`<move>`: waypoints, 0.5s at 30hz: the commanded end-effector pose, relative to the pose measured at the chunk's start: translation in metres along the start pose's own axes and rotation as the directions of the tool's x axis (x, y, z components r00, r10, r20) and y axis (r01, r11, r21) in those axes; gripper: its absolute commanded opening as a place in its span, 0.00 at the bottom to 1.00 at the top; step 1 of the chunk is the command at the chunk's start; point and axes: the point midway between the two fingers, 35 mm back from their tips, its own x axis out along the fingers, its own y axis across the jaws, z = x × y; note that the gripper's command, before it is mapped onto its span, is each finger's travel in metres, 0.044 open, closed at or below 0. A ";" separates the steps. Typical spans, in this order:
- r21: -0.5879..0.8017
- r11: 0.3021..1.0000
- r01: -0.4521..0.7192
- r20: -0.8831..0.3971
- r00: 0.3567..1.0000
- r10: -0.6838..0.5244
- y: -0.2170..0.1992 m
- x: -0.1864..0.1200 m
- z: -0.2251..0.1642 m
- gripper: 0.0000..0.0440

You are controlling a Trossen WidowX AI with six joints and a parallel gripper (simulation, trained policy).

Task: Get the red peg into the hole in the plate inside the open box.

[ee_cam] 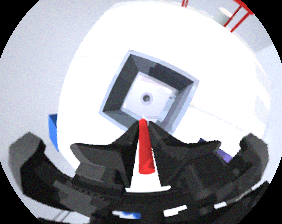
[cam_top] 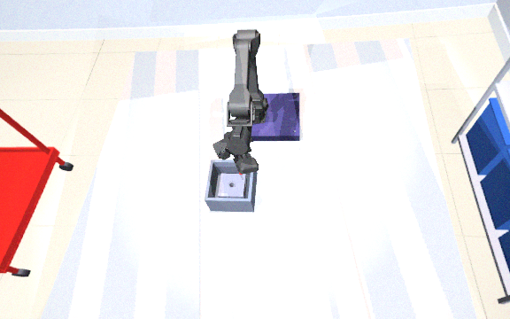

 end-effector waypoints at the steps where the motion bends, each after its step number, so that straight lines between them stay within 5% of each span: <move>1: 0.017 1.000 0.015 -0.003 1.000 -0.015 -0.001 0.011 0.011 0.00; 15: 0.059 0.997 0.054 -0.044 0.998 -0.052 -0.005 0.044 0.031 0.03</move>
